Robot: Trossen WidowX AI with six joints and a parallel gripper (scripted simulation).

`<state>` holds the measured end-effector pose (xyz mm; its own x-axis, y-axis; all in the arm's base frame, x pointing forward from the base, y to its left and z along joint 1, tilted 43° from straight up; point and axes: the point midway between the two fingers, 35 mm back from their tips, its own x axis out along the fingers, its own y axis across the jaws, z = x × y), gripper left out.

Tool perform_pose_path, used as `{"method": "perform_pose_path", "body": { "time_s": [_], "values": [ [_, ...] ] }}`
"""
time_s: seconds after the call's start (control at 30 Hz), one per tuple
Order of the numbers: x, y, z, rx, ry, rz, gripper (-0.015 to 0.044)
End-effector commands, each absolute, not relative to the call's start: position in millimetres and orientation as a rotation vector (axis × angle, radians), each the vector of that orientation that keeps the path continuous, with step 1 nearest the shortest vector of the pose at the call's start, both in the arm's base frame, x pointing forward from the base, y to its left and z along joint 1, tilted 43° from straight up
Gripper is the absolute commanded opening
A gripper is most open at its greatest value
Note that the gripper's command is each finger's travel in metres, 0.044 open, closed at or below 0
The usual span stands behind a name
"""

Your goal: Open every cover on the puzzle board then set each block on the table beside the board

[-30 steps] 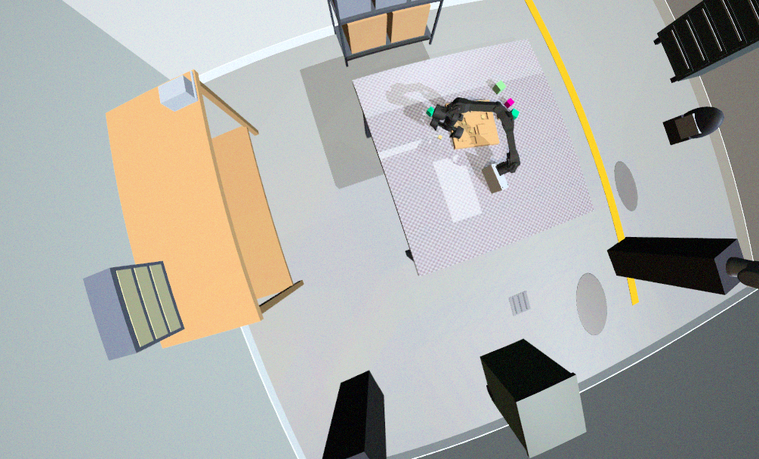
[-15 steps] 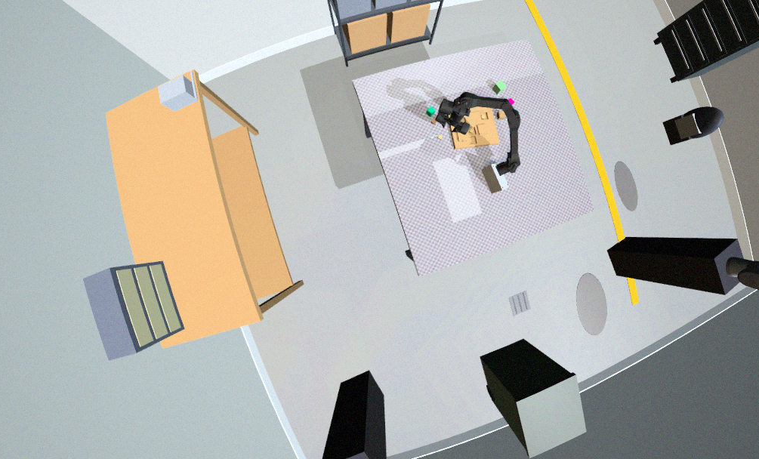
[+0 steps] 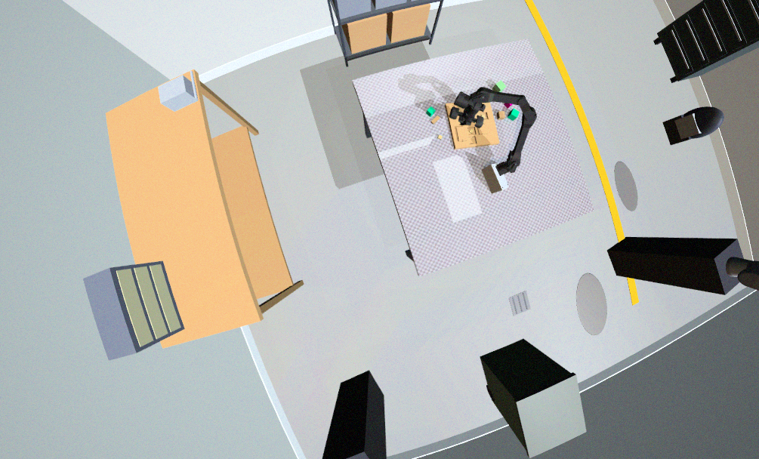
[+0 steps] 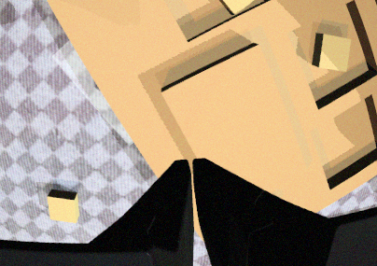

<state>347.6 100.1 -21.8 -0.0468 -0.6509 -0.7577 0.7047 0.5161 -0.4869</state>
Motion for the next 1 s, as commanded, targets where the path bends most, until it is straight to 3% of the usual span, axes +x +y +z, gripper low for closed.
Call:
{"method": "perform_pose_path", "body": {
  "time_s": [0.0,0.13,0.5,0.97],
  "values": [
    [338.3,82.6,-8.4,-0.176,1.331,-0.922,0.0],
    [328.8,65.7,4.4,-0.443,1.483,-0.688,0.0],
    [303.6,28.7,27.7,0.122,1.119,-1.174,0.0],
    [303.1,18.5,16.5,0.133,1.11,-1.182,0.0]
  ]
}}
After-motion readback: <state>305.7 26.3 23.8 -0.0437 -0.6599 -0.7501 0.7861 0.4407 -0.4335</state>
